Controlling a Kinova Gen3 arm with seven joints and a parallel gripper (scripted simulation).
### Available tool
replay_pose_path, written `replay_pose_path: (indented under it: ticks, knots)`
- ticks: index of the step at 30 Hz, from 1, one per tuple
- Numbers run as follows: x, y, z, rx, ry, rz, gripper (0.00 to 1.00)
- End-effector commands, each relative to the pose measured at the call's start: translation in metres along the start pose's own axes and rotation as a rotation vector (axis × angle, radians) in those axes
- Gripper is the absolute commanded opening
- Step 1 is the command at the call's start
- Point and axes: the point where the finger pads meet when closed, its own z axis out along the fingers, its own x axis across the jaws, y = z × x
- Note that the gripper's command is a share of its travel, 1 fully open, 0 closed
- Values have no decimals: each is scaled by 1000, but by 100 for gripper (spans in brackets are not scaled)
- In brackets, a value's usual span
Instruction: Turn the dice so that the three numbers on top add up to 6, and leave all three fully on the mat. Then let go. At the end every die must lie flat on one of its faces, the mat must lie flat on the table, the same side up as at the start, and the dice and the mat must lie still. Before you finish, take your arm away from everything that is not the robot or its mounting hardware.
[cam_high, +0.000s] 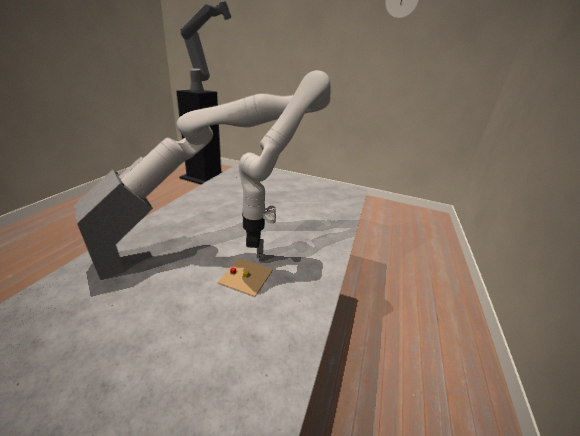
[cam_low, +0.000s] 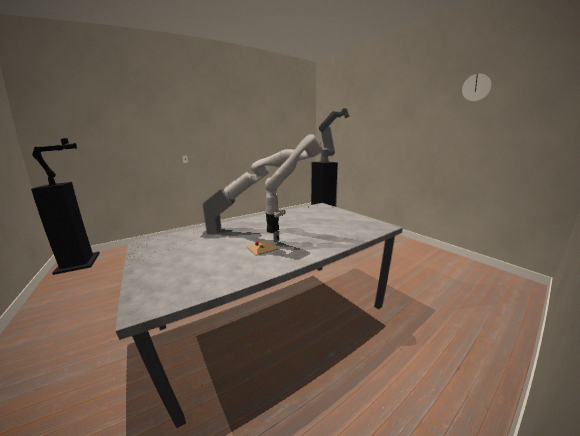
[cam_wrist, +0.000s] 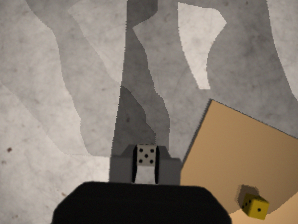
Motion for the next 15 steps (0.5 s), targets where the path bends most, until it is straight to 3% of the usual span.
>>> replay_pose_path:
  ticks: [1,15]
  knots:
    - [4,-4,-12,11,11,-1,34]
    - [3,-4,-56,11,11,-1,34]
